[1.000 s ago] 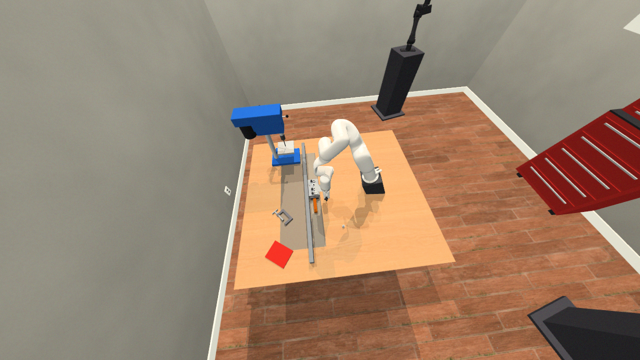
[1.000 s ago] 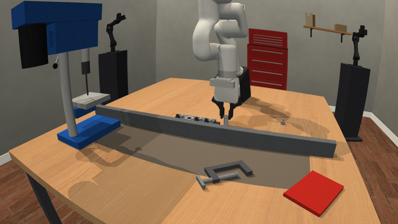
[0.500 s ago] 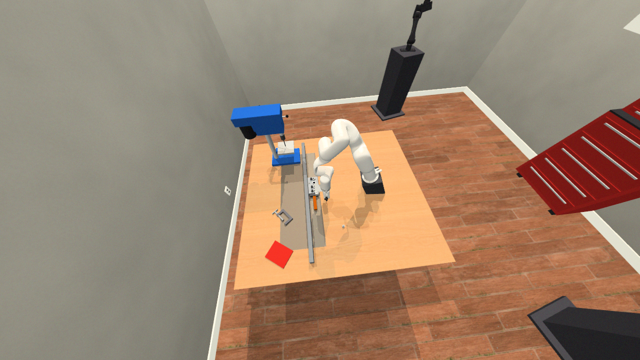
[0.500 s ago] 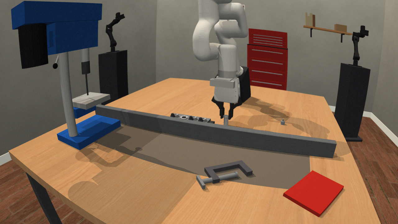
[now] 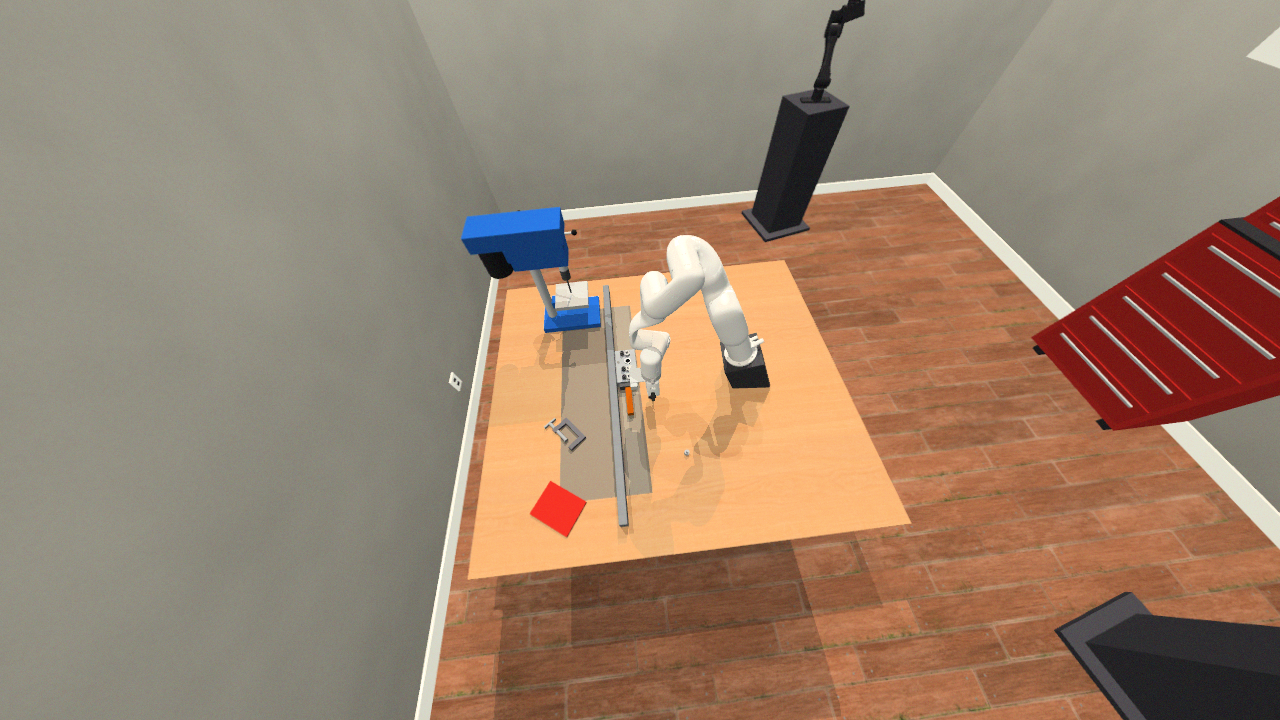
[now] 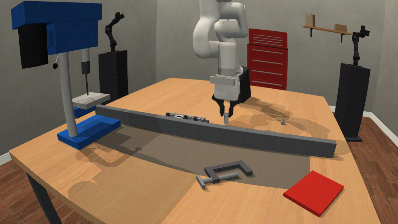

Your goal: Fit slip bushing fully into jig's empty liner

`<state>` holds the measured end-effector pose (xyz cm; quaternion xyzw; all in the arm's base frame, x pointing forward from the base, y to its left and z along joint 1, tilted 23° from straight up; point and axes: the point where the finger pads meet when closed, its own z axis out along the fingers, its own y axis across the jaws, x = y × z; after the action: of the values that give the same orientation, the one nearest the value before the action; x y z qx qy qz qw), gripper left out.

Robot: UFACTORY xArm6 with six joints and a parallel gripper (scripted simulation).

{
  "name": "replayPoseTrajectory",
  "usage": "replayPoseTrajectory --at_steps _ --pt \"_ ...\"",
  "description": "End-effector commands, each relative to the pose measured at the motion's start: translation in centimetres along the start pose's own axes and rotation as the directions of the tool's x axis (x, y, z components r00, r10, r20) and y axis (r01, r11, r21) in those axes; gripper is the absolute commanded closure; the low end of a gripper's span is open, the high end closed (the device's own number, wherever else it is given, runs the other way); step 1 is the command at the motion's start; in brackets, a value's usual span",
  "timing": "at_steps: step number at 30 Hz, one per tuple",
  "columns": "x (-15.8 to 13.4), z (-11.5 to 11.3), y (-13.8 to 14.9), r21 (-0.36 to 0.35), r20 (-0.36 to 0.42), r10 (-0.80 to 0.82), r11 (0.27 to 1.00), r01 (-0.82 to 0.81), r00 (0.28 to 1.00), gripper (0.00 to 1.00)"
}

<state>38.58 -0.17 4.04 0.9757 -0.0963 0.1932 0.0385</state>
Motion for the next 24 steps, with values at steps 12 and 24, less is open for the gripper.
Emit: replayPoseTrajectory --at_steps 12,24 --pt "0.1 -2.4 0.0 0.001 0.002 0.000 1.000 0.000 1.000 0.74" --pt "0.1 -4.8 0.0 0.000 0.002 0.000 1.000 0.000 1.000 0.74"
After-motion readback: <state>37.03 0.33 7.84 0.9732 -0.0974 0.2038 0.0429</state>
